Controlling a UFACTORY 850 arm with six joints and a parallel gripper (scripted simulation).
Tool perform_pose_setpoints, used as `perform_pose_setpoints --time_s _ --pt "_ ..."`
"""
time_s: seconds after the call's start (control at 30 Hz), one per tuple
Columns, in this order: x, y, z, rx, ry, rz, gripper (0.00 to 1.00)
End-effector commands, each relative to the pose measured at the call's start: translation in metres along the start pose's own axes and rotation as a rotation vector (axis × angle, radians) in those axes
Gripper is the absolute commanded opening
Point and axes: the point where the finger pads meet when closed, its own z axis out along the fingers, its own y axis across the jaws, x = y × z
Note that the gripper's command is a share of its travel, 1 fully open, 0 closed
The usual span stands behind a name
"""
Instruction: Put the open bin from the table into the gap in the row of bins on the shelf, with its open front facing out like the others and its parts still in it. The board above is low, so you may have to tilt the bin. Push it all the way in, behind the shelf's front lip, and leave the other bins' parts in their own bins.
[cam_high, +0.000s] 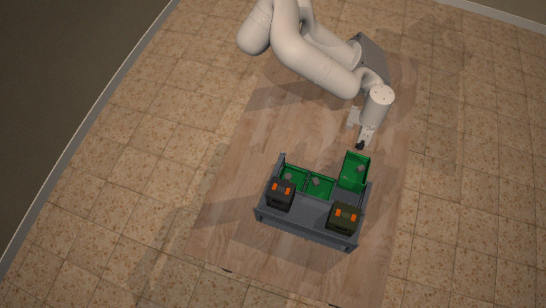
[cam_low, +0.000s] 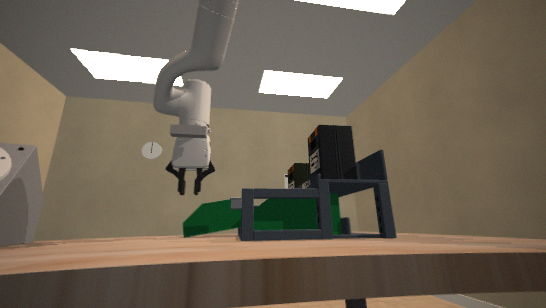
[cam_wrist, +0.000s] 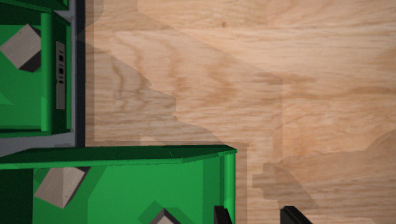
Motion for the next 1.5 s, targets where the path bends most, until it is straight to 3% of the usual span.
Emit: perform_pose_setpoints --time_s 0.0,0.2,0.23,0.77,0.93,1.33,1.47 --pt "0.0 -0.001 -0.001 0.001 -0.001 0.0 0.34" --pt "0.0 -0.001 -0.001 0.001 -0.001 0.0 0.34" --pt "0.0 -0.001 -0.001 0.001 -0.001 0.0 1.0" --pt "0.0 -0.001 -0.001 0.001 -0.001 0.0 1.0" --pt "-0.001 0.002 0.054 0.157 -0.001 0.001 1.0" --pt "-0.001 0.002 0.054 0.157 -0.001 0.001 1.0" --pt "-0.001 0.003 0.078 0.156 -0.001 0.0 1.0"
